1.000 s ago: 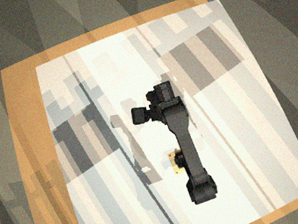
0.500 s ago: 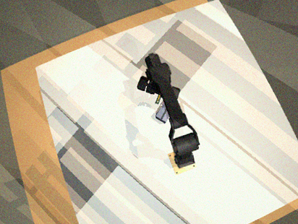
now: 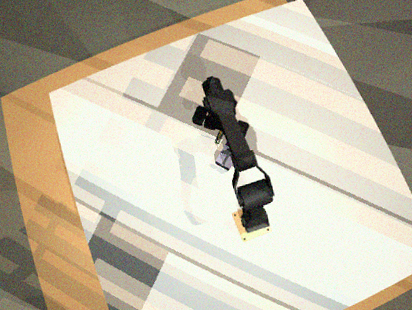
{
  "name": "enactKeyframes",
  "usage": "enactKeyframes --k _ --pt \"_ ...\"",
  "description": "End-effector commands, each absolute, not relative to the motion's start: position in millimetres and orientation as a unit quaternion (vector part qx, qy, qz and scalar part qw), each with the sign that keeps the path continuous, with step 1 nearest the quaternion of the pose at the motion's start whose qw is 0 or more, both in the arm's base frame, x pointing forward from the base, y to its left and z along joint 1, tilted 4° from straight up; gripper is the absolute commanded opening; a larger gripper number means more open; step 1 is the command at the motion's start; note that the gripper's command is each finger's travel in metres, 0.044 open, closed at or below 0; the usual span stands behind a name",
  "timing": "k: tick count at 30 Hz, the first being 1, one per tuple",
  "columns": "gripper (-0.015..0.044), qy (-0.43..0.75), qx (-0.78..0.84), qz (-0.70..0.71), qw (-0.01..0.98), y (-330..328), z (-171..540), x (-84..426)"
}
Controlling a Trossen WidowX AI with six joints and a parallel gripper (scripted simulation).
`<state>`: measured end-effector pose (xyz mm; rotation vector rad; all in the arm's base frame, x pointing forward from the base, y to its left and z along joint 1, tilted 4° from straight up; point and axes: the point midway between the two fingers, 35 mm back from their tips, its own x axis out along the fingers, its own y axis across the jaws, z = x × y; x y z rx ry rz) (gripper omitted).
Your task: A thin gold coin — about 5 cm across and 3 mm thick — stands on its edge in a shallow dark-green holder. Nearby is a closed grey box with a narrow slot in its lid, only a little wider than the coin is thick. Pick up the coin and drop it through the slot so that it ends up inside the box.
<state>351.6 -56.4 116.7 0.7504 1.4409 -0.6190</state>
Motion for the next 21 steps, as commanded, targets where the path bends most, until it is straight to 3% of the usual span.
enactKeyframes --k 1,21 --pt "0.0161 0.632 0.33 -0.276 0.645 -56 105 351" --pt "0.0161 0.632 0.33 -0.276 0.645 -55 76 353"
